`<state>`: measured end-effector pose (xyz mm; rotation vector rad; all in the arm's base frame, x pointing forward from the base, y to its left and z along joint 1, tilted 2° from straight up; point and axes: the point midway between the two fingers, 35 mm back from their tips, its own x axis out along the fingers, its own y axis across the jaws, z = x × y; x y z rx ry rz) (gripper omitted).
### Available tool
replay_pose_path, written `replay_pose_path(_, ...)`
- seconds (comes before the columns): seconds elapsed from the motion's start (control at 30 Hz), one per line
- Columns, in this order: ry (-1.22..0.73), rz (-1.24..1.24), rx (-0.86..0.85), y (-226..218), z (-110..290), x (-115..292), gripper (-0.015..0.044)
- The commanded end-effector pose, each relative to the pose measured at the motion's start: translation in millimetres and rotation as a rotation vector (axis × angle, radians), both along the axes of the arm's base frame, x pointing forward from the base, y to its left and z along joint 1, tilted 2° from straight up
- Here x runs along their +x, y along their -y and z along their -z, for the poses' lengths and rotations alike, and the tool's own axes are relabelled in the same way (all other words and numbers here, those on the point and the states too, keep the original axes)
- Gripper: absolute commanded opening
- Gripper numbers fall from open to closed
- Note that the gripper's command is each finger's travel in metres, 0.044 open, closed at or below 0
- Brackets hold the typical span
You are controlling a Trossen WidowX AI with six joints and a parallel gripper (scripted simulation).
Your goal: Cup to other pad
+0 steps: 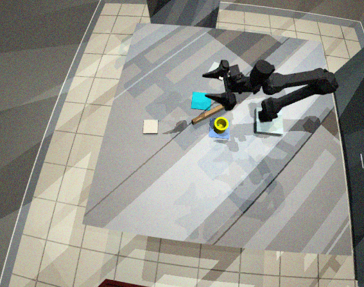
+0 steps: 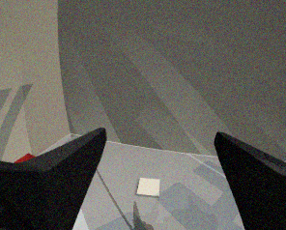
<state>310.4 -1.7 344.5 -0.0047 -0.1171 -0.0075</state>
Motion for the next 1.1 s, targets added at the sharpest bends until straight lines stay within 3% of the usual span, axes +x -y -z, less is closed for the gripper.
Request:
replay_pose_path(0.0, -0.017, -0.003, 0.014, 0, 3, 1, 0.0374)
replay_pose_path(0.13, -0.371, 0.001, 0.309, -7, 74, 17, 0.0269)
replay_pose_path(0.27, -0.789, 0.154, 0.645, -15, 155, 1, 0.0167)
replay_pose_path(0.4, -1.13, 0.448, 0.902, -21, 209, -40, 0.0167)
replay_pose_path(0.53, -1.352, 0.81, 1.046, -23, 234, -88, 0.0167)
replay_pose_path(1.07, -1.381, 0.881, 1.062, -28, 238, -91, 0.0167)
